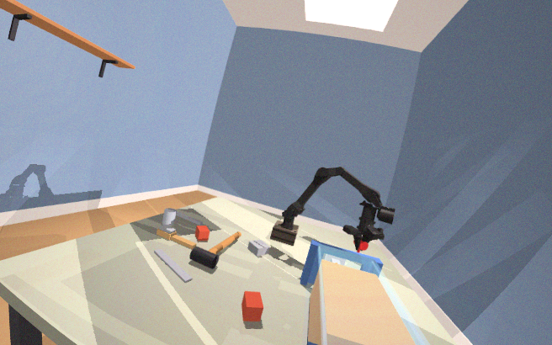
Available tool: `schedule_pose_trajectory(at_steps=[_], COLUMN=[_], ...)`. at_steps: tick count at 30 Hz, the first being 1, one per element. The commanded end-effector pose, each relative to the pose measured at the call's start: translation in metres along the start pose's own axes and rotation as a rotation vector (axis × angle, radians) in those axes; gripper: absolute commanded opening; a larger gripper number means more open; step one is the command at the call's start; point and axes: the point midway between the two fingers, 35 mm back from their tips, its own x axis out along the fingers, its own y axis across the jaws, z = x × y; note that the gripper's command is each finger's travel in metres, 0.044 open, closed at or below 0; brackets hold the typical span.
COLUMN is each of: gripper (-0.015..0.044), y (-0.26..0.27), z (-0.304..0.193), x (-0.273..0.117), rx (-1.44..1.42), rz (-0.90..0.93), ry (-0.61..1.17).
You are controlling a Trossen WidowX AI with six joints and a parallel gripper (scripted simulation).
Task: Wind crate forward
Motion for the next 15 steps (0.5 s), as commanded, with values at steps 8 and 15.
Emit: schedule_pose_trajectory(at_steps=[8,15], gripper=[0.0000,0.0000], y=[0.004,0.003], z=[-0.032,-0.042], x=[0.002,0.001], rx=[-0.023,-0.023], rz=[-0.002,-0.003], ry=[0.051,0.051])
